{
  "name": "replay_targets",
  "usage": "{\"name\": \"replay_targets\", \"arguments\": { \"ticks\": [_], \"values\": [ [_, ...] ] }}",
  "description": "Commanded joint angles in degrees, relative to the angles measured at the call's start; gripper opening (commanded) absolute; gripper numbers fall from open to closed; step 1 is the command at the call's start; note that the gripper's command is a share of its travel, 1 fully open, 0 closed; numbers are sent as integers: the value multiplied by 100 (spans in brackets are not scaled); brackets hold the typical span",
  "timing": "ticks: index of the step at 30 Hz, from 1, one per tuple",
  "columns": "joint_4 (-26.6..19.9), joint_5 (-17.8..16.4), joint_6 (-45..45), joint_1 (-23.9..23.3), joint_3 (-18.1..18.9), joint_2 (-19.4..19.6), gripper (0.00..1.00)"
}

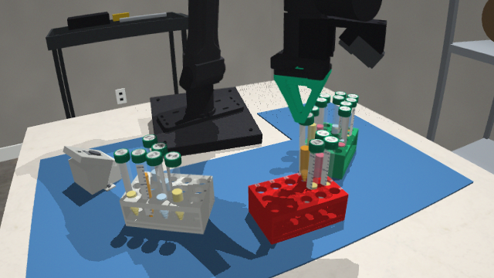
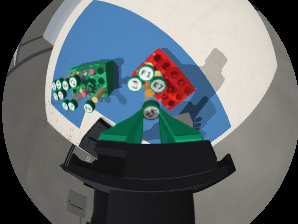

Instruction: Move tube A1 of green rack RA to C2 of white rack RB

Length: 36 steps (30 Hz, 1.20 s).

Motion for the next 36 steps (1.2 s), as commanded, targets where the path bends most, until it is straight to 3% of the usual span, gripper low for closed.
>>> {"name": "replay_targets", "arguments": {
  "ticks": [1, 29, 36],
  "values": [
    [-77, -1, 5, 8, 103, -60, 0],
    [-678, 3, 31, 35, 737, -24, 0],
    [-648, 11, 81, 85, 518, -210, 0]
  ]
}}
